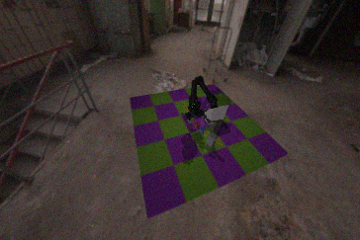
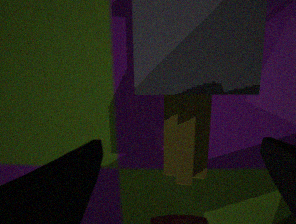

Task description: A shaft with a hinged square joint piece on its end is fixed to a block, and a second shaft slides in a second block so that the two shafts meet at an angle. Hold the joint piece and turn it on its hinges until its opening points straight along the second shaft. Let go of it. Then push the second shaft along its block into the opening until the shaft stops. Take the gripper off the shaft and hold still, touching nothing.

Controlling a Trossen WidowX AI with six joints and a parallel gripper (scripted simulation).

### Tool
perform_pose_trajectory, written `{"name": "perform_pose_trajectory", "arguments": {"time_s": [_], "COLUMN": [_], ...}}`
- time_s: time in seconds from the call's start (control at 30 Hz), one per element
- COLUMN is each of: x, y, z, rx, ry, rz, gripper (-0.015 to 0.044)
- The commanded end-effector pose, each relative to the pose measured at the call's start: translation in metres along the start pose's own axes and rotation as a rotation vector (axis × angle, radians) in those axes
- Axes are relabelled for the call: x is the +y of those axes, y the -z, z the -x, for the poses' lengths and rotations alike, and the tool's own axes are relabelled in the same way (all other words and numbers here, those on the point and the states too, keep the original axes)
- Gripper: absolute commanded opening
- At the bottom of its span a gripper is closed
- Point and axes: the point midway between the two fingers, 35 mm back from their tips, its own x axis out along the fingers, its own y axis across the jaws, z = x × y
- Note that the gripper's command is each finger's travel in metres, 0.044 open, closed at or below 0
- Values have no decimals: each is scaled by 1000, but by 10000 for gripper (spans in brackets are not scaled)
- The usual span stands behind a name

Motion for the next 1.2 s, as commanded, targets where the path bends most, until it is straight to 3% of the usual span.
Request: {"name": "perform_pose_trajectory", "arguments": {"time_s": [0.0,0.53,1.17], "x": [-1,-2,-1], "y": [1,67,70], "z": [-7,2,-22], "rx": [-6,-1,-3], "ry": [-3,-4,-4], "rz": [6,6,4], "gripper": [440,440,440]}}
